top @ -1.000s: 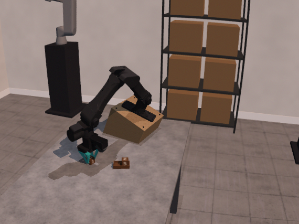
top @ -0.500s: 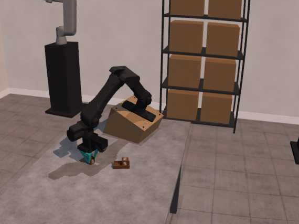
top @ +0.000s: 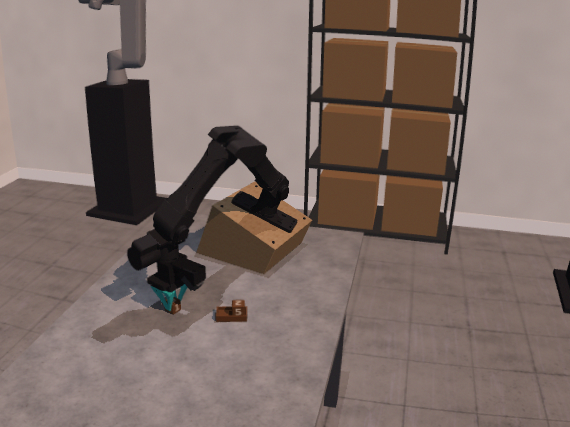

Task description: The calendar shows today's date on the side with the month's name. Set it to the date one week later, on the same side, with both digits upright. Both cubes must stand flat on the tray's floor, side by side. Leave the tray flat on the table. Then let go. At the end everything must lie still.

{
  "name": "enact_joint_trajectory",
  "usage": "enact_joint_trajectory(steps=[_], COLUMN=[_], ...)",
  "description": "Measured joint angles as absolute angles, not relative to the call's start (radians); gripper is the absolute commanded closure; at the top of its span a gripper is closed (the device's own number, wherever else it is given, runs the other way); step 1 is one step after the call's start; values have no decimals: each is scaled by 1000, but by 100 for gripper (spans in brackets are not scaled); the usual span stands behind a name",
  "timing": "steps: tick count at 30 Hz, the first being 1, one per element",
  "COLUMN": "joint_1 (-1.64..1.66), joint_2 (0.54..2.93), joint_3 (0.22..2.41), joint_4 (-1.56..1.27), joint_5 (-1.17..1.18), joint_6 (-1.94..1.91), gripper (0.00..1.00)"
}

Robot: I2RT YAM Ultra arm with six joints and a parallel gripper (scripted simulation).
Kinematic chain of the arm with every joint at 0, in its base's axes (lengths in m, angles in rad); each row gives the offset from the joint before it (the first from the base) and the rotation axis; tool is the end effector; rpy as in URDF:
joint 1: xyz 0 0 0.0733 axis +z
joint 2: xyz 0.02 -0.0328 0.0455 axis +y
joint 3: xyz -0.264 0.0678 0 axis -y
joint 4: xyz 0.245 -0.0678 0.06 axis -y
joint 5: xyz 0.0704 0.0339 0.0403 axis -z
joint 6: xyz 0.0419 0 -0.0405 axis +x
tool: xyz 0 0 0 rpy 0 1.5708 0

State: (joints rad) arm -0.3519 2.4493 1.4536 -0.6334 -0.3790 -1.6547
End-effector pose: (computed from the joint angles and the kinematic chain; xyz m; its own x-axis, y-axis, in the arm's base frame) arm 0.3815 -0.1224 0.0052 -0.2607 -0.8905 -0.3729 -0.9624 0.2704 0.0271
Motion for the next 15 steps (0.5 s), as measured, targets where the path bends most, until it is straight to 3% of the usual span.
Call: enact_joint_trajectory(steps=[15], joint_1=[-352], joint_2=[2436], joint_3=[1455], joint_4=[-648], joint_5=[-379], joint_6=[-1662], gripper=[73])
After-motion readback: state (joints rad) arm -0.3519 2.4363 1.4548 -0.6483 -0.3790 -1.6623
